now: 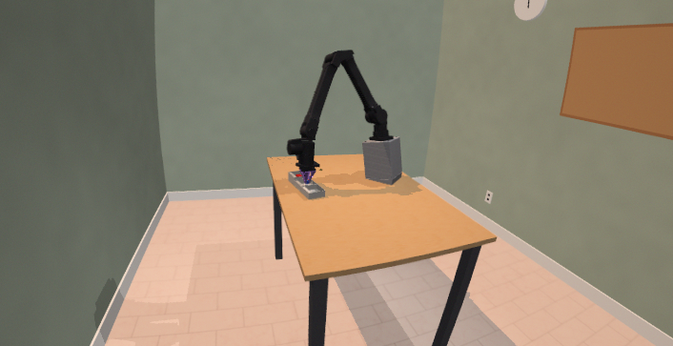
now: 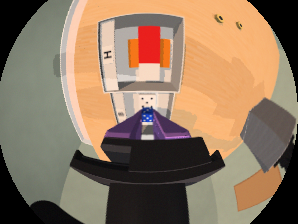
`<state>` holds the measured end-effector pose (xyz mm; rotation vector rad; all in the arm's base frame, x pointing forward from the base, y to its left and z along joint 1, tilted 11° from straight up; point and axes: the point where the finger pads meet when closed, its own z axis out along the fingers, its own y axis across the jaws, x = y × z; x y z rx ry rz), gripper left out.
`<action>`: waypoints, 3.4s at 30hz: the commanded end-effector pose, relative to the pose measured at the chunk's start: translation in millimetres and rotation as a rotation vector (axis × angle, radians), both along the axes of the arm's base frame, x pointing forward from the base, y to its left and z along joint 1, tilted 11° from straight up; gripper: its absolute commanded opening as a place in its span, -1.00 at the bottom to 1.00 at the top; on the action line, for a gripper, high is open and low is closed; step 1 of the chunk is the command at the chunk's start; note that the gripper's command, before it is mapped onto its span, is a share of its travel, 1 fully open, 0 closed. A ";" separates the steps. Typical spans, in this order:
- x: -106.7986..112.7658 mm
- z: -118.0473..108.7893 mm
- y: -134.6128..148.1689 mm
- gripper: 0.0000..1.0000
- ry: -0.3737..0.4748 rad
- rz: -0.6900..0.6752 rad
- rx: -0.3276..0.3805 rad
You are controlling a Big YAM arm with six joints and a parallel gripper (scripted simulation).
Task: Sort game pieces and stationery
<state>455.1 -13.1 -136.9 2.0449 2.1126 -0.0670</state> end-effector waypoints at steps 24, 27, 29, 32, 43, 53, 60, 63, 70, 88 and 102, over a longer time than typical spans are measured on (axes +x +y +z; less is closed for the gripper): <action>10.1 -3.6 3.5 -0.40 0.003 0.006 -0.001; 9.9 -3.4 4.1 -0.40 0.004 0.006 -0.001; 9.8 -3.3 4.5 -0.40 0.005 0.006 -0.001; 8.1 -2.4 6.1 -0.40 0.008 0.007 -0.001; 2.7 21.5 8.7 -0.40 -0.008 0.002 0.000; 1.1 34.6 11.4 -0.40 -0.008 0.003 0.000; 0.4 38.6 11.0 -0.40 -0.008 0.003 0.000; -0.9 48.5 14.5 -0.40 -0.008 0.005 -0.001; 7.6 60.2 11.9 -0.40 -0.024 -0.004 0.000; 6.9 111.7 24.3 1.00 -0.038 0.005 0.001; 7.6 165.1 33.3 1.00 -0.055 0.005 0.003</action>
